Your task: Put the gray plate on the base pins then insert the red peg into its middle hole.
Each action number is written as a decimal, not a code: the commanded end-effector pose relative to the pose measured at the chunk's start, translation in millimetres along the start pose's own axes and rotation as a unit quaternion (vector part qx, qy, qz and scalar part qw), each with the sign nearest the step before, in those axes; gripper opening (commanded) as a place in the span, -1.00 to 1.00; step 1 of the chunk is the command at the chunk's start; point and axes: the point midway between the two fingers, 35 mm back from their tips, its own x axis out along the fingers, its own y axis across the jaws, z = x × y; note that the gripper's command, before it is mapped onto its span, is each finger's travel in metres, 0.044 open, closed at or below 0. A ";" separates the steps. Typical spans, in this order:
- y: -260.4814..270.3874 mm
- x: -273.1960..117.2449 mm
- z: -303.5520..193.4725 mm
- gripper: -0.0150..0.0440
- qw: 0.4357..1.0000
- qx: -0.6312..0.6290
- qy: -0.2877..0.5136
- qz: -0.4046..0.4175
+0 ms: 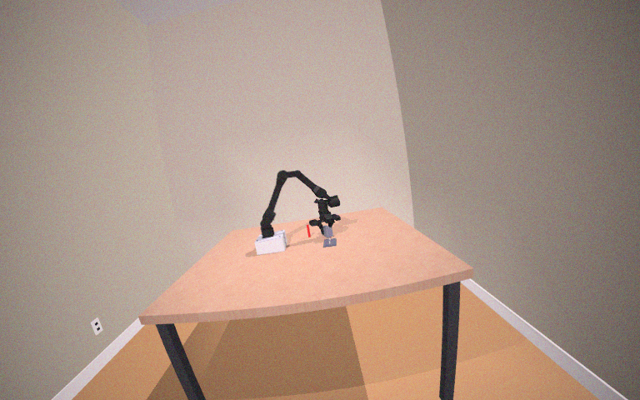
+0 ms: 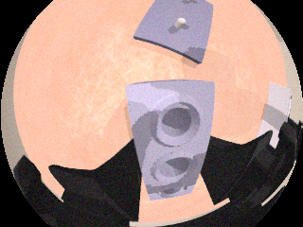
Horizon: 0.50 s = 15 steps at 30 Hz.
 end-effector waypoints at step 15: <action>7.9 -56.1 -3.3 -0.49 1.000 0.000 -0.002 0.005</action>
